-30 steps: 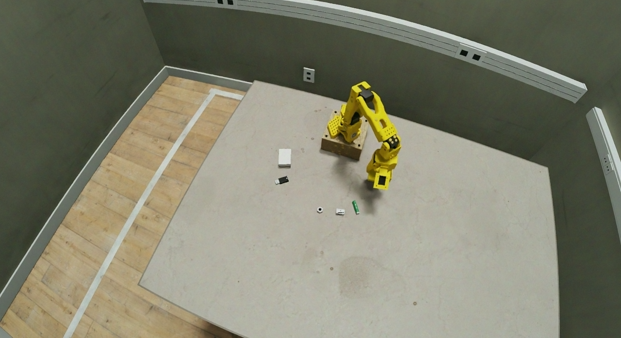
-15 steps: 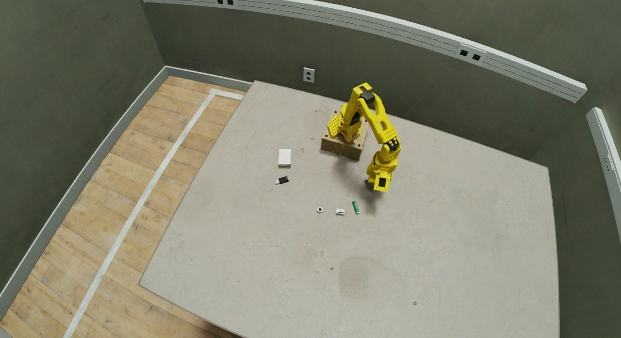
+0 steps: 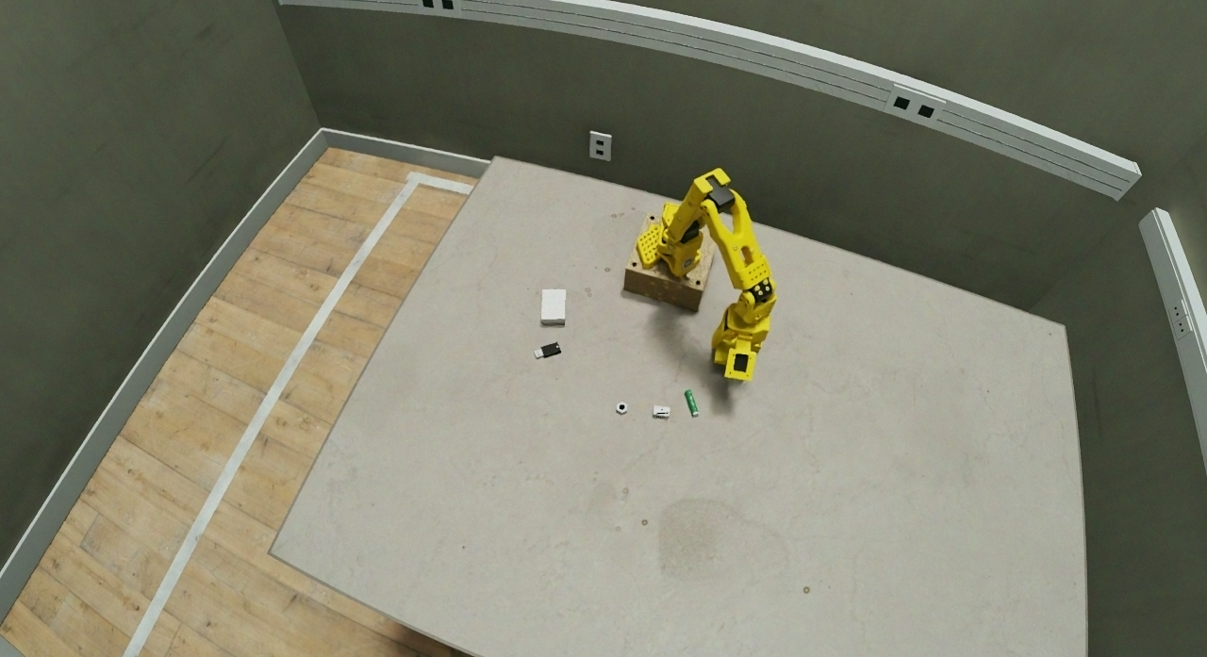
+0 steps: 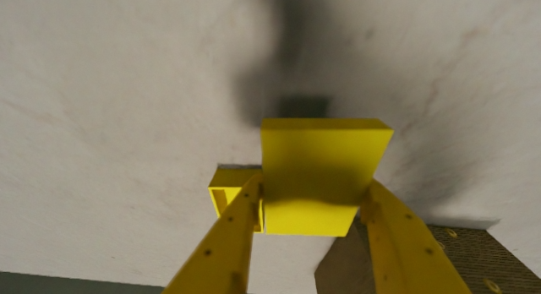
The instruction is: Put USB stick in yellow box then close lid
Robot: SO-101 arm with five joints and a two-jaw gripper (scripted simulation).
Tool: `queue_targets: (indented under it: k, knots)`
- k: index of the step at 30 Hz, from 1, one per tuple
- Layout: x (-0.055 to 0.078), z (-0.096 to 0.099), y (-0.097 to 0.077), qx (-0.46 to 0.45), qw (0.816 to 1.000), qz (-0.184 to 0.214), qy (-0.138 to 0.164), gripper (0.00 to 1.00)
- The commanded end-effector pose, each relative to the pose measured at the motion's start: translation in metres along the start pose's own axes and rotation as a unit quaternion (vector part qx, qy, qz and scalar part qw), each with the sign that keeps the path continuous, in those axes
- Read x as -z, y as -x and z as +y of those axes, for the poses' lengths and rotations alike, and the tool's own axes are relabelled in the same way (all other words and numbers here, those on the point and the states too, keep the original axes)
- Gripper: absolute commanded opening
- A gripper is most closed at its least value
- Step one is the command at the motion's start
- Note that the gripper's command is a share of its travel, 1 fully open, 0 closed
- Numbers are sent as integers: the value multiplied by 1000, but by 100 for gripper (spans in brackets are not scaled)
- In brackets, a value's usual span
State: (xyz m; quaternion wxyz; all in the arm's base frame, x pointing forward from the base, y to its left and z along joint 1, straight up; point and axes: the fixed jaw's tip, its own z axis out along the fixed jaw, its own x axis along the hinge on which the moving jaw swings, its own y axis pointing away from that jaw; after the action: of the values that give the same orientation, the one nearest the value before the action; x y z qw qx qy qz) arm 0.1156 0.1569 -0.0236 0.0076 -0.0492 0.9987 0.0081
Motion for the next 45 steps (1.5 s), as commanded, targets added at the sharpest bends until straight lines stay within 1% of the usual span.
queue_targets:
  k: [1,11,21,33,41,45]
  knots:
    - [-10,-3,-1,1,1000,5,-5,22]
    - [-24,-5,-3,1,1000,5,-5,22]
    - [-30,-5,-3,1,1000,5,-5,22]
    - [-31,-6,-4,1,1000,5,-5,22]
    - [-37,-10,-8,1,1000,5,-5,22]
    - [-38,-11,-9,1,1000,5,-5,22]
